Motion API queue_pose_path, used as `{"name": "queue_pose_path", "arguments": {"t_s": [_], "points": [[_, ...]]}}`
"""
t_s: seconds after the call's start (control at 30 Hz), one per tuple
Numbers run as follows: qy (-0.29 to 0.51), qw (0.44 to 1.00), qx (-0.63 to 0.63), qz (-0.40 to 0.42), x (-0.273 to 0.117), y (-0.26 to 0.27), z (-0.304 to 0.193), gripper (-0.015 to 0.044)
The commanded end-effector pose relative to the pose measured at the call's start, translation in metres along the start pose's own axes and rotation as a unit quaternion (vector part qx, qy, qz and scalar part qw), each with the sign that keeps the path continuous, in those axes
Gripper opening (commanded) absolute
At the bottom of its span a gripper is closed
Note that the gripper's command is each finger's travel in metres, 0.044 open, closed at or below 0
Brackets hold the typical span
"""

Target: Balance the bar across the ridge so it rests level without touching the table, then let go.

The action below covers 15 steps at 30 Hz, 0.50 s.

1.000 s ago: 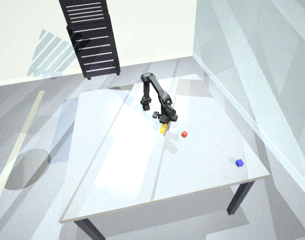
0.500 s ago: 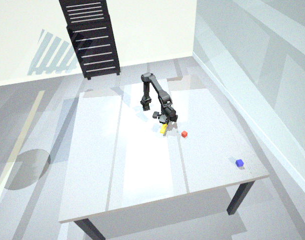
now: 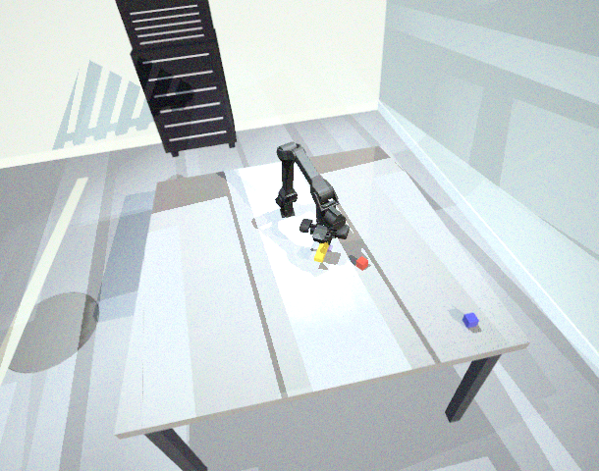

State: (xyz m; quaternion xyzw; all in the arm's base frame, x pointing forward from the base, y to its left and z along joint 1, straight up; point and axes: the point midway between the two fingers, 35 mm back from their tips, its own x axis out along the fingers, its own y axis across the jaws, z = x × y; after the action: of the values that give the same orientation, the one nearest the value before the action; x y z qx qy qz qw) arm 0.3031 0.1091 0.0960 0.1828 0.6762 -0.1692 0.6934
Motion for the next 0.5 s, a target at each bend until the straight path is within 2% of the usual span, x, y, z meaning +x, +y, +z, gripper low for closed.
{"name": "queue_pose_path", "arguments": {"t_s": [0.0,0.47], "points": [[0.0,1.0,0.001,-0.002,0.0022,-0.0006,-0.0001,0.0],[0.0,1.0,0.001,-0.002,0.0033,-0.0008,-0.0001,0.0]]}}
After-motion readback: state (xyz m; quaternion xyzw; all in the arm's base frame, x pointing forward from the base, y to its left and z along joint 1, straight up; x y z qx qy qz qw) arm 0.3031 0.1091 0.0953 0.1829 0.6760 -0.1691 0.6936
